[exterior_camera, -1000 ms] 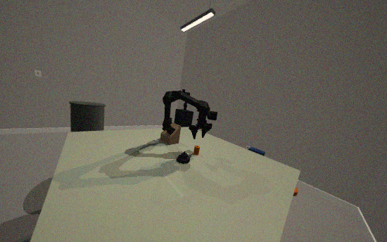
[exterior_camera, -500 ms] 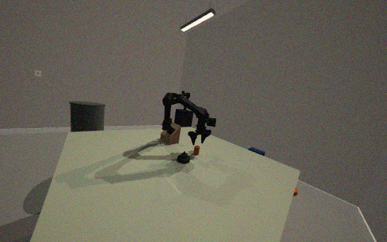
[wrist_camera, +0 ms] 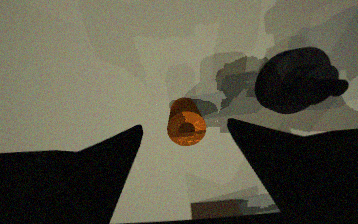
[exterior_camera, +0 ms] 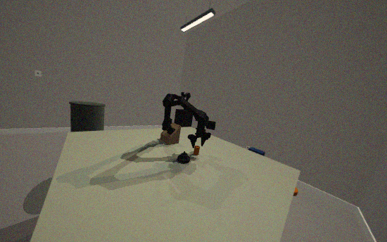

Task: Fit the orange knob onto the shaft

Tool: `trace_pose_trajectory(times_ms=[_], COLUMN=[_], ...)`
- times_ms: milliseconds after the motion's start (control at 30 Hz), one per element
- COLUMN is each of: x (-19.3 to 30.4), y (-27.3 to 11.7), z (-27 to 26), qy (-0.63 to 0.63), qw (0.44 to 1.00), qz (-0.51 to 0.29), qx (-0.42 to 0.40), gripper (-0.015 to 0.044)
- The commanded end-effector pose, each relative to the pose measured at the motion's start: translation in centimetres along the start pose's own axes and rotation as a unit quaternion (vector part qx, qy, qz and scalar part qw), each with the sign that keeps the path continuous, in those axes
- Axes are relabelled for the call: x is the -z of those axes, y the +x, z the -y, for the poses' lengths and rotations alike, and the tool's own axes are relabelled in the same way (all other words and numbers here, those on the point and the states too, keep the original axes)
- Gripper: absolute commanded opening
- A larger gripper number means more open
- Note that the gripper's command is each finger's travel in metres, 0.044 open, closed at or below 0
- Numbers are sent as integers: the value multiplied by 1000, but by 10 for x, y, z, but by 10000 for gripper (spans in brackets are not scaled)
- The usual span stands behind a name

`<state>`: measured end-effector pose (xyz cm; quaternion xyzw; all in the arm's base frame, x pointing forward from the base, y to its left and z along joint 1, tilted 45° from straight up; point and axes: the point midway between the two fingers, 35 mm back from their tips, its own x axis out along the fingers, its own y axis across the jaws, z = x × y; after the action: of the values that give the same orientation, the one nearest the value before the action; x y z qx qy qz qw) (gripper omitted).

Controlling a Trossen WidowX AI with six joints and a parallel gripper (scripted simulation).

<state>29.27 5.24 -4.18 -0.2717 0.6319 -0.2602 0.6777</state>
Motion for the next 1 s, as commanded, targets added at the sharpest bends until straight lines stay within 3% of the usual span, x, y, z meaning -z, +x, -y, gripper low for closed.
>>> trace_pose_trajectory(times_ms=[0, 900, 967], x=[1, 3, 3], y=[9, 49, 49], z=[0, 2, 2], qy=[-5, -5, -5], qw=[1000, 1000, 1000], qz=[-1, -1, -1], qx=[4, 6, 6], gripper=[440, 440, 387])
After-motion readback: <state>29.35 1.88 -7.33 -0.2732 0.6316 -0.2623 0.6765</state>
